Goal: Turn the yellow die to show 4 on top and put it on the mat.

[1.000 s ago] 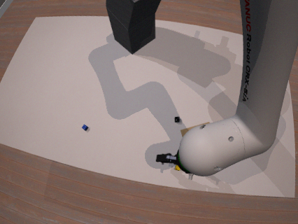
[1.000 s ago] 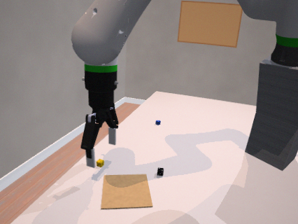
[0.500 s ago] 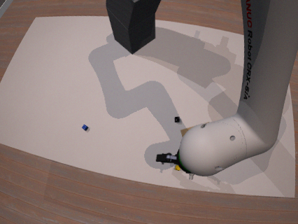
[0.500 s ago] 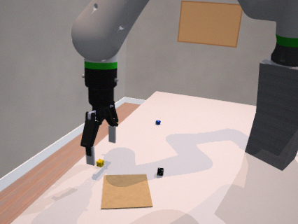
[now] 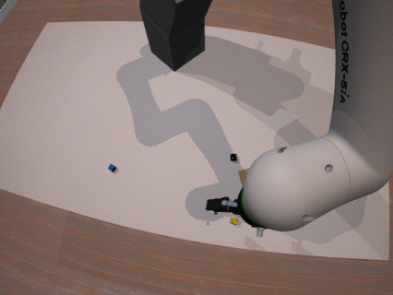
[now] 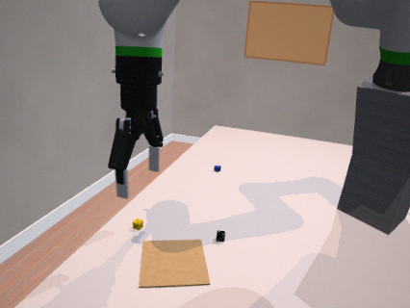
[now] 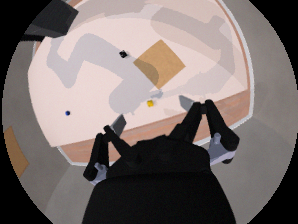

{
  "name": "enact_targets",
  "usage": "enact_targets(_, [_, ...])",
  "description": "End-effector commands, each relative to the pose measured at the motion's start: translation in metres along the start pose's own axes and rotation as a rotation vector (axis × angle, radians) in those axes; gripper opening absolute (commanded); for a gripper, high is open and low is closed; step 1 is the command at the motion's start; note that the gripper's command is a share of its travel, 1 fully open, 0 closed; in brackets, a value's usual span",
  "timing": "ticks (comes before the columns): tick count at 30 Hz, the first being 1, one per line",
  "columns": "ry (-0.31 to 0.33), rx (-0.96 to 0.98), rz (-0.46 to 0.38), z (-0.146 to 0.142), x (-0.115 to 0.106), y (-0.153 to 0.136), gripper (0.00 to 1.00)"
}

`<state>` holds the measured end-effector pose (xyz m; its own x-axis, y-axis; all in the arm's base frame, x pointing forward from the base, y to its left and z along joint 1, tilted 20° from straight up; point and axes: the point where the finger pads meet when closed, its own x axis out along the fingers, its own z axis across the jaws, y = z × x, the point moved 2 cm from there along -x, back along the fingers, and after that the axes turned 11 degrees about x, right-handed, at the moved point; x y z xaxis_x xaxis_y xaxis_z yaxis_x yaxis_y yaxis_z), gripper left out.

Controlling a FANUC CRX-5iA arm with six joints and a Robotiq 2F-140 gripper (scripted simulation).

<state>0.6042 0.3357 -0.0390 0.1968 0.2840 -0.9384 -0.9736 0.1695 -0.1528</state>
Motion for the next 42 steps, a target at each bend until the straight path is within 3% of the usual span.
enact_targets(1, [0.000, 0.000, 0.000, 0.000, -0.014, 0.000, 1.00])
enact_targets(34, [-0.001, 0.098, 0.000, -0.004, -0.005, -0.015, 1.00])
enact_targets(42, [-0.001, 0.320, 0.000, -0.004, 0.000, -0.015, 1.00])
